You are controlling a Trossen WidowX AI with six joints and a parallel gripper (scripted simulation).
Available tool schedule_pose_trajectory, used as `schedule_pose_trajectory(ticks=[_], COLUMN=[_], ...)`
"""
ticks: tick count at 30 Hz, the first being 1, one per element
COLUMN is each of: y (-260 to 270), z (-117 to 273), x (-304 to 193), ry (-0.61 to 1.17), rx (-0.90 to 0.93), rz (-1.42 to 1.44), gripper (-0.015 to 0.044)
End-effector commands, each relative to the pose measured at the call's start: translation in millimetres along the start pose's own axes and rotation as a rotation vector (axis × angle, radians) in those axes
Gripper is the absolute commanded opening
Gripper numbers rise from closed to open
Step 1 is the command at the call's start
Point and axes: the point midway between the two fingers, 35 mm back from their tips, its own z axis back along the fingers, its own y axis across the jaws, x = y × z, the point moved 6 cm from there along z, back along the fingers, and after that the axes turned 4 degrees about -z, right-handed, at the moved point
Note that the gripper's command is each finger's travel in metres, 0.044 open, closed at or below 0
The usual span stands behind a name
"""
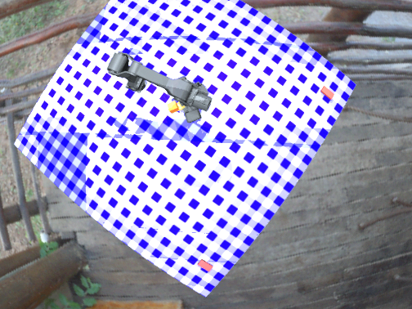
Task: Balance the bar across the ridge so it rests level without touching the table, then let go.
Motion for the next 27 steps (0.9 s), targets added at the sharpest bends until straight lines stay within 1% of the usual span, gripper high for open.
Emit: schedule_pose_trajectory(ticks=[1,7,16,17,20,21,27], y=[0.0,0.0,0.0,0.0,-0.3,-1.0,-2.1], z=[-0.1,-0.1,-0.1,-0.1,2.0,8.0,81.6], x=[-0.1,-0.1,-0.1,-0.1,0.3,1.1,2.4], ry=[0.000,0.000,0.000,0.000,0.000,0.000,0.000], rx=[0.000,0.000,0.000,0.000,0.000,0.000,0.000], rz=[0.000,0.000,0.000,0.000,0.000,0.000,0.000], gripper=[0.0185,0.0185,0.0421,0.0440,0.0440,0.0440,0.0440])
